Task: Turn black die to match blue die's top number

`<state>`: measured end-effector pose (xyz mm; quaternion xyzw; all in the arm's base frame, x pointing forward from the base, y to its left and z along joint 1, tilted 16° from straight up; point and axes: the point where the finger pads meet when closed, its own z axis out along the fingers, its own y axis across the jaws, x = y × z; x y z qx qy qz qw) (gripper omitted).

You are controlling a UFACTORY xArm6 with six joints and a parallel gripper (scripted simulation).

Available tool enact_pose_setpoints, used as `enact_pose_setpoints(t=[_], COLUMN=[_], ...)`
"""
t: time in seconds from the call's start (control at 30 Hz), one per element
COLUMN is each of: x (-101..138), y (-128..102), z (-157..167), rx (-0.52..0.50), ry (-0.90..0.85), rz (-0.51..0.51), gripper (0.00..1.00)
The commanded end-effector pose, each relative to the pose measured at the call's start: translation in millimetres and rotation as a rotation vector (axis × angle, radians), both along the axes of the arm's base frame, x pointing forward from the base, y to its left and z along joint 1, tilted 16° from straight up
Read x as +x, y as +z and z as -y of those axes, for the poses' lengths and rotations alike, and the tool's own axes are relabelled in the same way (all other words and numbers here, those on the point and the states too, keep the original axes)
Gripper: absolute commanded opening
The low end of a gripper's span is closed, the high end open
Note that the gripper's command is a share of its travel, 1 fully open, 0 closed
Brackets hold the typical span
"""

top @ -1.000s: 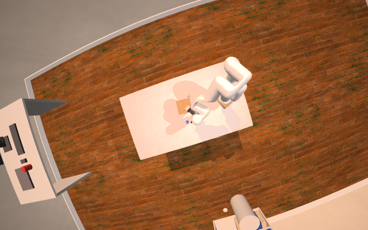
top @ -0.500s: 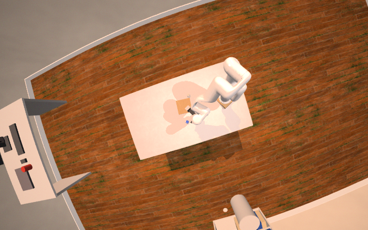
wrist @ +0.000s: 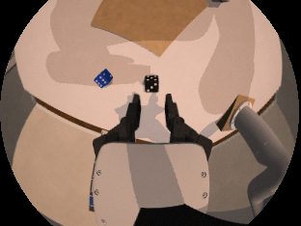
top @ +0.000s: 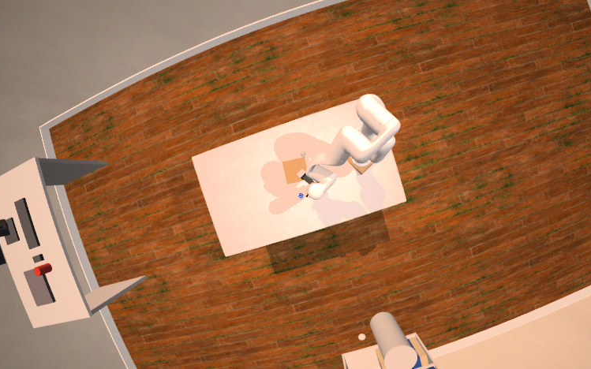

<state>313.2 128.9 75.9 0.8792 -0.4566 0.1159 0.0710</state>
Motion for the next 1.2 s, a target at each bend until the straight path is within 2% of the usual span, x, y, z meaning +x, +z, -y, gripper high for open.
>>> enact_pose_setpoints(t=[0.0, 0.6, 1.17], x=[2, 5, 6], y=[-6, -24, -26], z=[1, 6, 6], rx=[0.002, 0.002, 0.002], ry=[0.0, 0.0, 0.0], rz=[0.003, 0.003, 0.003], gripper=[0.42, 0.42, 0.42])
